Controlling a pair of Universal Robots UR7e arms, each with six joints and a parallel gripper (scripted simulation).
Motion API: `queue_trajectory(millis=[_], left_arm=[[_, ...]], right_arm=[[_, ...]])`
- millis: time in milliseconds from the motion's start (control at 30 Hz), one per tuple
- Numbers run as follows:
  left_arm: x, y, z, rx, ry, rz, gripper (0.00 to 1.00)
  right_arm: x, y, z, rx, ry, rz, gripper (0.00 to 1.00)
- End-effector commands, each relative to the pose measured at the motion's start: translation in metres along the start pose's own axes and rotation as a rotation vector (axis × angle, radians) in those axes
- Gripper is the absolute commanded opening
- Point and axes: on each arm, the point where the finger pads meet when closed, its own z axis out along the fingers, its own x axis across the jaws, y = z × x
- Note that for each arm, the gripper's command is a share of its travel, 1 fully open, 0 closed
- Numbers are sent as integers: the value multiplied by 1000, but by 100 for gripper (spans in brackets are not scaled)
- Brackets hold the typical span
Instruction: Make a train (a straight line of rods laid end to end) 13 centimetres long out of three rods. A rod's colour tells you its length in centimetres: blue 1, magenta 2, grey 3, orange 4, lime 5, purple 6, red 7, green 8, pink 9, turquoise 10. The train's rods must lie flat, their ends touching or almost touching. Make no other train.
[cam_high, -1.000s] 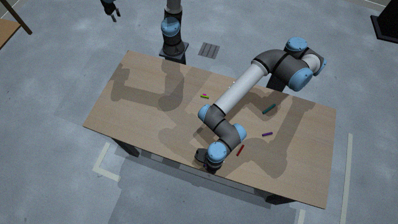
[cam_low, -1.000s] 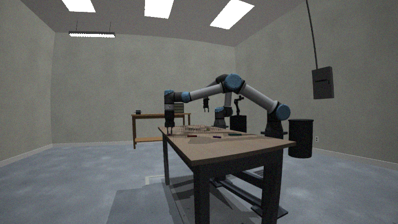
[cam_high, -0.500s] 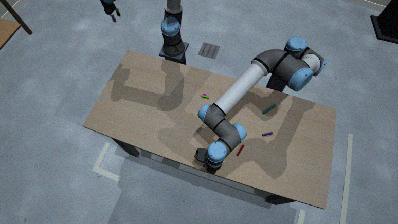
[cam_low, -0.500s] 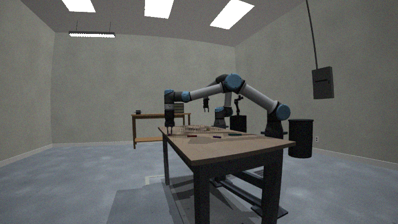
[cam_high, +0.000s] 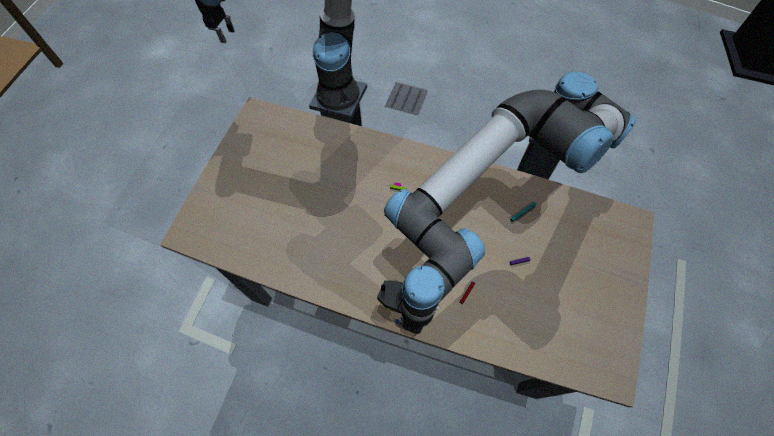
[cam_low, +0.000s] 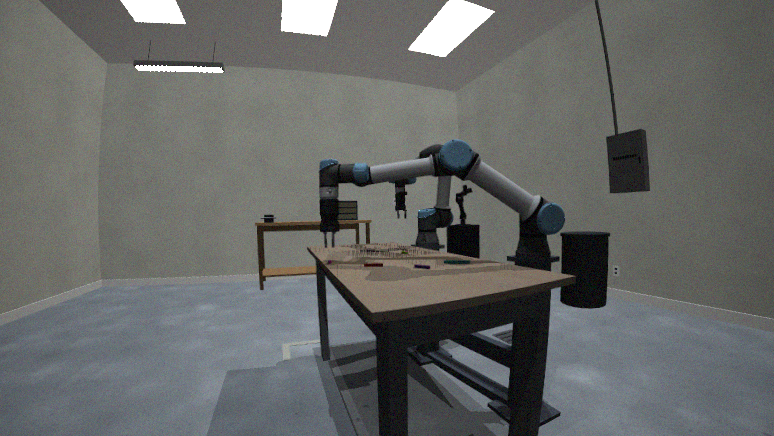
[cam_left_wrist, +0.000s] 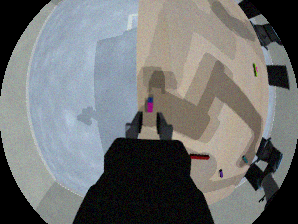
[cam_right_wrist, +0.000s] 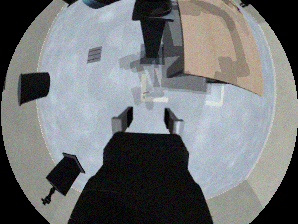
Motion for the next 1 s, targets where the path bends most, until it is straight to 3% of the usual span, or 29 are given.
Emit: queue_trajectory(millis=[0,367,400,967], left_arm=[[0,0,-19,0,-1,0,54],[0,0,-31,0,-1,0,54],[0,0,-31,0,-1,0,100],[0,0,-31,0,-1,0,100]], right_arm=[[0,0,0,-1,0,0,100],[0,0,0,-1,0,0,100],[0,0,0,-1,0,0,100],[0,0,0,-1,0,0,100]])
